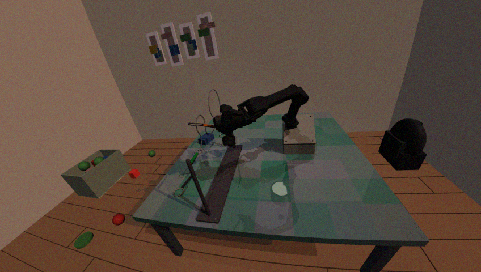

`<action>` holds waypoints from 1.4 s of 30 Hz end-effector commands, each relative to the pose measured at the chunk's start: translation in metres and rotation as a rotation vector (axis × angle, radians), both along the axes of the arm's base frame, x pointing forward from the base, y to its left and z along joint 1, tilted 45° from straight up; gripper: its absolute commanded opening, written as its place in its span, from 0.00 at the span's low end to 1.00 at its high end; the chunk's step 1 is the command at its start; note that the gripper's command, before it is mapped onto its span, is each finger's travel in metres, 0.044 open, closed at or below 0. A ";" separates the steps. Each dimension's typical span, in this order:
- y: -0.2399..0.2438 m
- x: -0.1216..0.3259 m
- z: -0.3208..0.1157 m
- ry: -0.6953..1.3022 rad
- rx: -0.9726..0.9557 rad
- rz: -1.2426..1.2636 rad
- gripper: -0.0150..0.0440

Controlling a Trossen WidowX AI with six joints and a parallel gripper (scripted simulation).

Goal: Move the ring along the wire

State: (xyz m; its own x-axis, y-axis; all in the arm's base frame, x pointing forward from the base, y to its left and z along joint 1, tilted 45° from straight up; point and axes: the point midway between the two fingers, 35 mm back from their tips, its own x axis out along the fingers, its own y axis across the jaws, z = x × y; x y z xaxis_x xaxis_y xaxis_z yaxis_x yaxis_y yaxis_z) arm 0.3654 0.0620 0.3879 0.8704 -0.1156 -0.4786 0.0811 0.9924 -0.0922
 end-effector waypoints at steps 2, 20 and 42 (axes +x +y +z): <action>0.007 -0.001 0.003 -0.031 0.114 0.002 0.00; 0.037 0.005 0.008 -0.108 0.517 0.016 0.00; 0.068 0.010 0.030 -0.204 1.010 0.030 0.00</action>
State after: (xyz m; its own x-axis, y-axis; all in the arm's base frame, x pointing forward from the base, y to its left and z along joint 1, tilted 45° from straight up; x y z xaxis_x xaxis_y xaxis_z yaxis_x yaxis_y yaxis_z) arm 0.3780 0.1260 0.4095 0.9380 0.2596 -0.2298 -0.0019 0.6666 0.7454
